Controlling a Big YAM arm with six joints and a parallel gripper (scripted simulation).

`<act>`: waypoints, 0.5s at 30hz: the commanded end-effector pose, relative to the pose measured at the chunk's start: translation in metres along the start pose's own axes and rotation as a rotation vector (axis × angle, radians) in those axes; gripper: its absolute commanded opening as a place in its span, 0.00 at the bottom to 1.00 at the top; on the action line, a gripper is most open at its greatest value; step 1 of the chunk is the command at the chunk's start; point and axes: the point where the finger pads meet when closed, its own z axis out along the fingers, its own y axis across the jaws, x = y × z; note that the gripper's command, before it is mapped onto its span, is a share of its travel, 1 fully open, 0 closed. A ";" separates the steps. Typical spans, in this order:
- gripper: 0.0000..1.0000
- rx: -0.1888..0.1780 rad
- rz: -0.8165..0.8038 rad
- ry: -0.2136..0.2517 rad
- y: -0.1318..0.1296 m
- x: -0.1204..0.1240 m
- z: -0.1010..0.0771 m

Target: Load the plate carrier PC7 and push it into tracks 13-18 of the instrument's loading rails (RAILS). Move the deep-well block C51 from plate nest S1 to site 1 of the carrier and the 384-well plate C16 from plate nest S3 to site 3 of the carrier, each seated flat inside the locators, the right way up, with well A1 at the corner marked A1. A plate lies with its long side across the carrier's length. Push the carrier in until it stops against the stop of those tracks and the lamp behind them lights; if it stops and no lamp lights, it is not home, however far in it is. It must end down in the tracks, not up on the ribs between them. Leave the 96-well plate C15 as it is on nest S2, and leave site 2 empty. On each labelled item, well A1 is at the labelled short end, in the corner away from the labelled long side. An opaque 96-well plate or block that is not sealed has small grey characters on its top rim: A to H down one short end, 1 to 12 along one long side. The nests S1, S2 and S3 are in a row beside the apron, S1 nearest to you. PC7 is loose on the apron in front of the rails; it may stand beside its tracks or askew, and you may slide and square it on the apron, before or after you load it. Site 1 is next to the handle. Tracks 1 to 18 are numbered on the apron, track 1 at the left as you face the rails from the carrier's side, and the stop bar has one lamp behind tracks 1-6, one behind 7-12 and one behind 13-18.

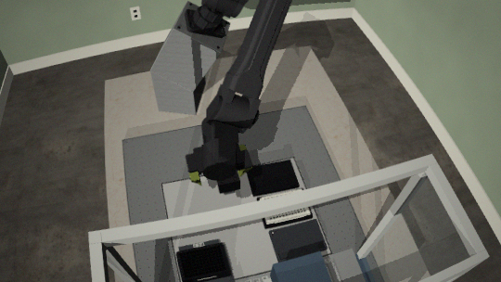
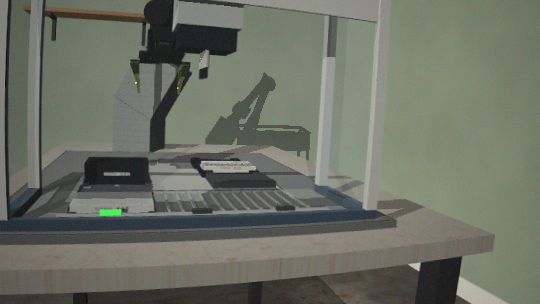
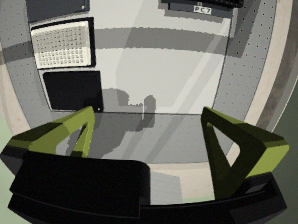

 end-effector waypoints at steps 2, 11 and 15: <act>1.00 0.010 0.002 -0.040 0.019 -0.001 -0.009; 1.00 0.005 0.003 -0.039 0.059 0.023 -0.007; 1.00 0.010 0.043 -0.032 0.041 0.024 -0.004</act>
